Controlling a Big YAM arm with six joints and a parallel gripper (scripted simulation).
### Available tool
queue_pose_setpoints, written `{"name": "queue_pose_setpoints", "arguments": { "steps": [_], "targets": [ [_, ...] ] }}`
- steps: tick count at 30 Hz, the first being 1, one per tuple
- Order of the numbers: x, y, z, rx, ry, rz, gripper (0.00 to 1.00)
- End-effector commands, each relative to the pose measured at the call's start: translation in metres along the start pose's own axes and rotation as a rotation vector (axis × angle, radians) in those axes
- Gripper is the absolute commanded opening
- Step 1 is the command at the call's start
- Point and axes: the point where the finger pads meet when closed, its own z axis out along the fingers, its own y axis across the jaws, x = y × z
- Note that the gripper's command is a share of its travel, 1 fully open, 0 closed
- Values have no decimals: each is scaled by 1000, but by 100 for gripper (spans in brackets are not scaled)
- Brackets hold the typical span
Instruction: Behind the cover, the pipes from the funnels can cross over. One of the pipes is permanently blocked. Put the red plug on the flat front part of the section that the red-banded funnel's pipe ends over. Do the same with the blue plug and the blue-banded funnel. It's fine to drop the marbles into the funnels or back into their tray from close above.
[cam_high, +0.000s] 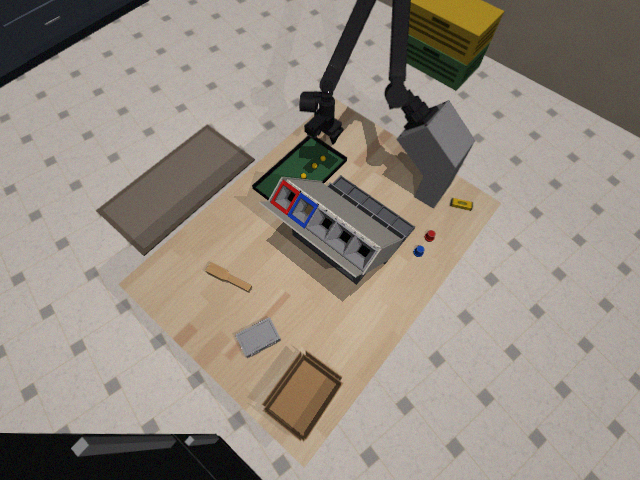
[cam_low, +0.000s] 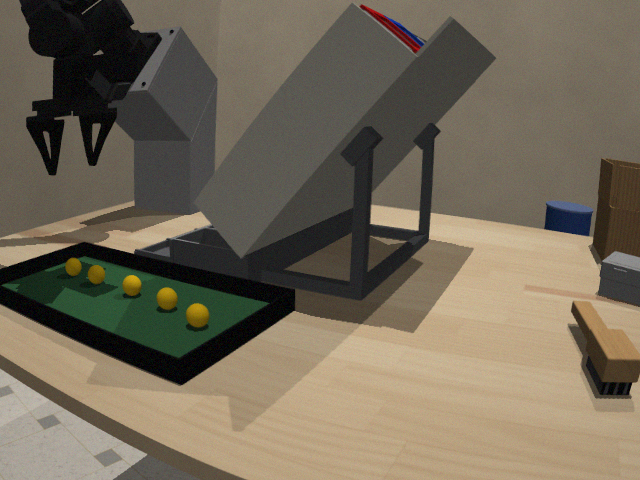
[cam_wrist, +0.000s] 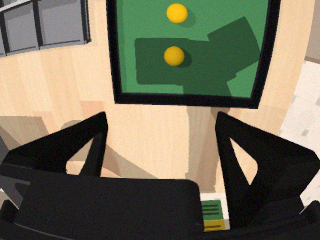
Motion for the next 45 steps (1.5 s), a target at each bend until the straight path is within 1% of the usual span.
{"name": "queue_pose_setpoints", "arguments": {
  "steps": [1, 5, 45],
  "targets": [
    [-4, -16, -4, 16, -10, 11, 80],
    [-4, -16, -4, 10, -7, 6, 80],
    [-3, -17, -4, -4, -5, -2, 80]
  ]
}}
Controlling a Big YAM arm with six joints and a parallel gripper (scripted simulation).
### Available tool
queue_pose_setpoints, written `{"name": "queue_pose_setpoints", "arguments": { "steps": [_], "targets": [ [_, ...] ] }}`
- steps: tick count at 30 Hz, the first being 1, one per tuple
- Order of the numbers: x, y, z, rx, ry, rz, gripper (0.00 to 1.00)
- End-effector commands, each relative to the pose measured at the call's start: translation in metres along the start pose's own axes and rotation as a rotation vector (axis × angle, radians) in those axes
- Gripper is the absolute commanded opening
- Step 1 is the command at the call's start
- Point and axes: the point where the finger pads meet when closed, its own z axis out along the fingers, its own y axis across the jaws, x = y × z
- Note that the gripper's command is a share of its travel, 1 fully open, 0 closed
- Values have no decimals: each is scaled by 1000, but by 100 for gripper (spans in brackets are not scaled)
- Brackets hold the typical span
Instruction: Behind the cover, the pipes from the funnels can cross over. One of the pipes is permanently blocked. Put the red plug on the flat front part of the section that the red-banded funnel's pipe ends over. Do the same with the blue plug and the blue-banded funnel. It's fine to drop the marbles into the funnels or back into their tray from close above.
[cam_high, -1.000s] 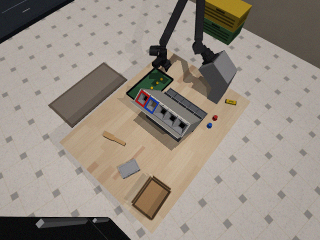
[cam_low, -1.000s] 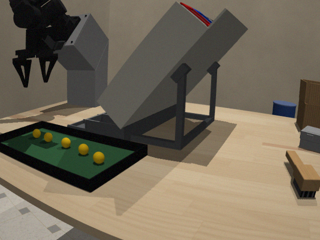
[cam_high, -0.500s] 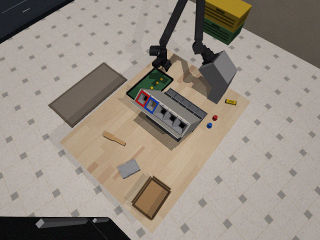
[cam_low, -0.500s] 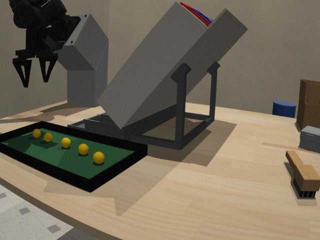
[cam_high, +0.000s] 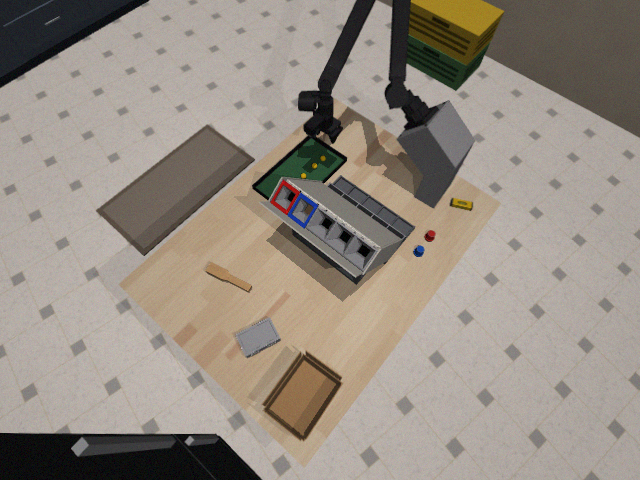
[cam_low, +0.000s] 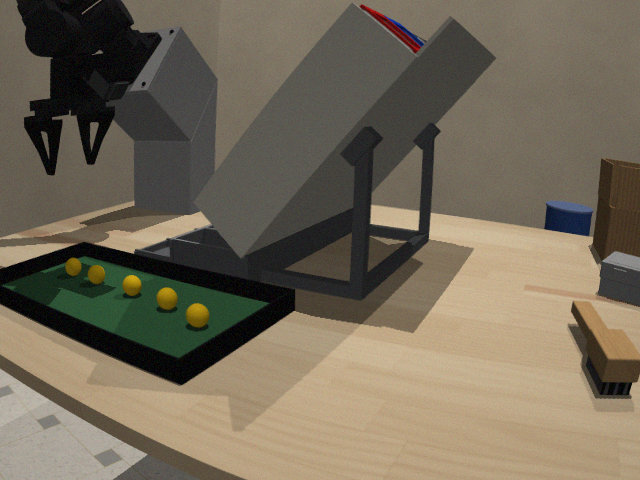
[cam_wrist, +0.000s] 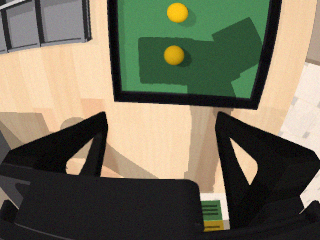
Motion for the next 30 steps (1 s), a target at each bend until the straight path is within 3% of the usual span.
{"name": "queue_pose_setpoints", "arguments": {
  "steps": [1, 13, 28, 30],
  "targets": [
    [-4, -15, -3, 15, -9, 9, 80],
    [-4, -18, -4, 11, -8, 7, 80],
    [-6, -20, 112, 53, -22, 34, 80],
    [-6, -20, 112, 53, -22, 34, 80]
  ]
}}
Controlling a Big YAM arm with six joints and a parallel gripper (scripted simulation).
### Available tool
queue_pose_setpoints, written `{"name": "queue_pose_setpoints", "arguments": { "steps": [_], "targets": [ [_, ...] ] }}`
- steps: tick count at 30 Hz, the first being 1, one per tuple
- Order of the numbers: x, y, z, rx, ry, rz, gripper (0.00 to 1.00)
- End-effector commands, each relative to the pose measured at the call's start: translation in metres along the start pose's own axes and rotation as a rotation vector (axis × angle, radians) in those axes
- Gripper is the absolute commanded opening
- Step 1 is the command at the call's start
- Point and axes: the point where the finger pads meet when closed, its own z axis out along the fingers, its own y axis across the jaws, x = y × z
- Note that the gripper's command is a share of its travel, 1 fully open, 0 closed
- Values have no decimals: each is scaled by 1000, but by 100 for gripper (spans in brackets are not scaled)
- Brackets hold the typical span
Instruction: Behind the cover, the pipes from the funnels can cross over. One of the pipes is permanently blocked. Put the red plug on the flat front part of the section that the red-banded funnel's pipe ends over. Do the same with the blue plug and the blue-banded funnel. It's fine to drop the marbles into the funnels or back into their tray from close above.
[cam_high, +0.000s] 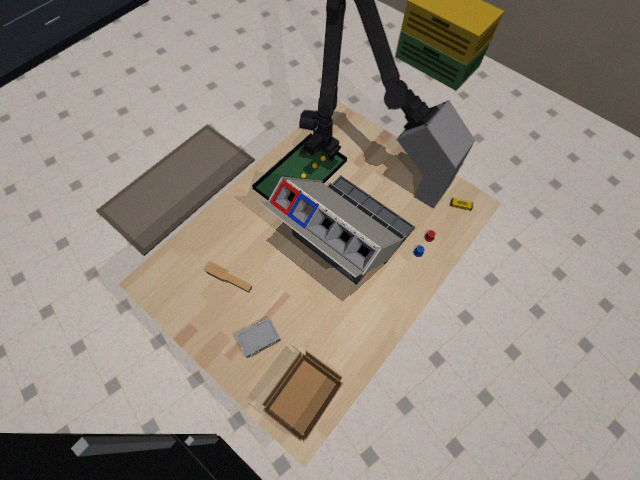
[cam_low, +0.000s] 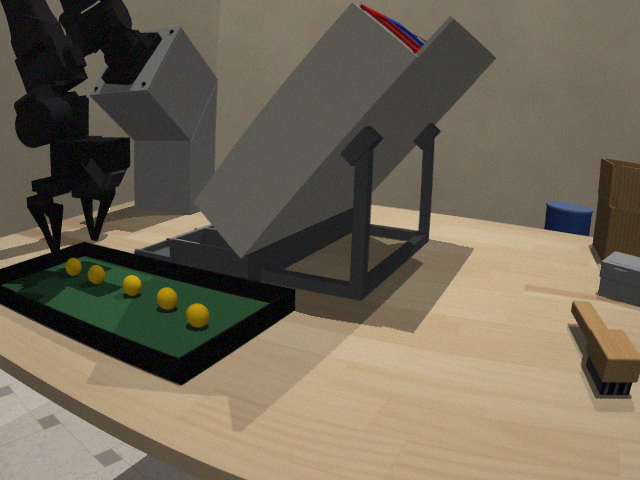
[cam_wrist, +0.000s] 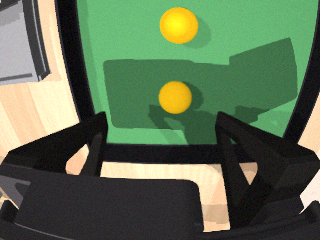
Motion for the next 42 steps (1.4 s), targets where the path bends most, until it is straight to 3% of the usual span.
{"name": "queue_pose_setpoints", "arguments": {
  "steps": [1, 17, 32, 42],
  "targets": [
    [-6, -15, 5, 39, -20, -5, 80],
    [-4, -13, 5, 14, -16, 7, 80],
    [-3, -10, 30, 8, -16, -6, 80],
    [-3, -10, 32, 7, -18, -2, 80]
  ]
}}
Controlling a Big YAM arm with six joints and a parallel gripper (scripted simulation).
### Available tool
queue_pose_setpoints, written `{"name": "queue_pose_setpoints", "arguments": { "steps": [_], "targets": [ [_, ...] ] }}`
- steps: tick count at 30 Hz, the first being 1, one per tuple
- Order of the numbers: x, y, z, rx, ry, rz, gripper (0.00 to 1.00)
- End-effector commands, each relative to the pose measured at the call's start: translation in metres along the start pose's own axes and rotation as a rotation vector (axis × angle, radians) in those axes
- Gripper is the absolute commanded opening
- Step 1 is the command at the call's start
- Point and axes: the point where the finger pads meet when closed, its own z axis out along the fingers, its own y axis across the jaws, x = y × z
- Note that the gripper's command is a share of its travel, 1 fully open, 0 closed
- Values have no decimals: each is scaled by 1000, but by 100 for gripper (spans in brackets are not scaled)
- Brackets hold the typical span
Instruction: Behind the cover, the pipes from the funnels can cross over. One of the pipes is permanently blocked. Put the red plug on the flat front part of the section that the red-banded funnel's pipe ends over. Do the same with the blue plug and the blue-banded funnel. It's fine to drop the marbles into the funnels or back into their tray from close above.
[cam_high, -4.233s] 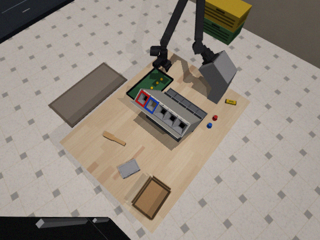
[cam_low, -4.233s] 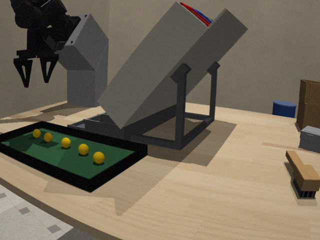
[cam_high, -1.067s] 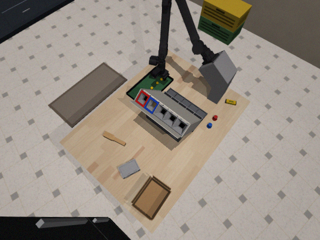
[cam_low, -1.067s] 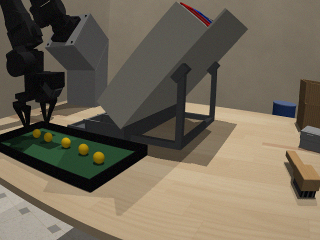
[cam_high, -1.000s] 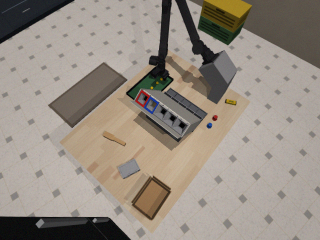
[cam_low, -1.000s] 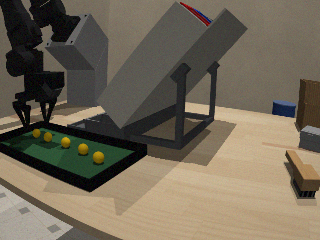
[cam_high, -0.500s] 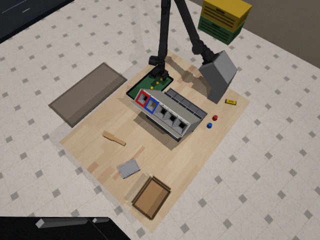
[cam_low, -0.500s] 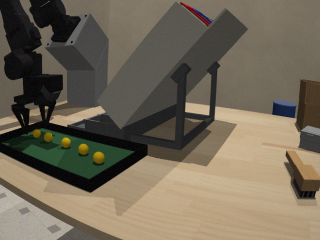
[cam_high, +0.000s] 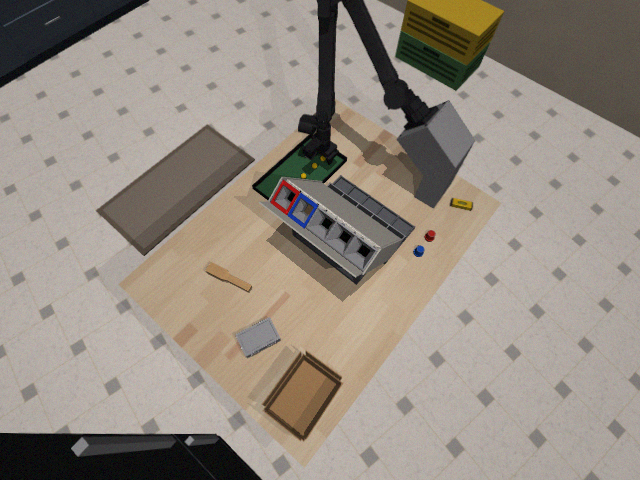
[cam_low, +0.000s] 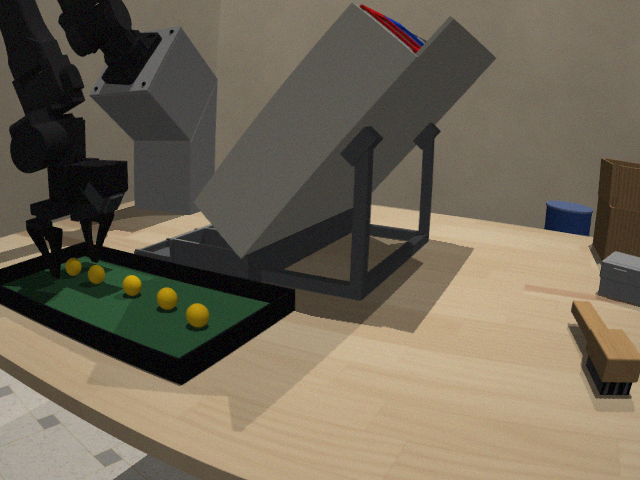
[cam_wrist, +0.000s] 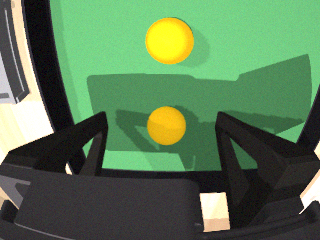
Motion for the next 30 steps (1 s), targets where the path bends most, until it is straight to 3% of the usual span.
{"name": "queue_pose_setpoints", "arguments": {
  "steps": [1, 9, 10, 30],
  "targets": [
    [2, -3, 3, 7, -2, 1, 80],
    [2, -4, 4, 7, -4, 4, 80],
    [-1, -3, 0, 6, -8, 5, 0],
    [0, -3, 0, 6, -7, 5, 0]
  ]
}}
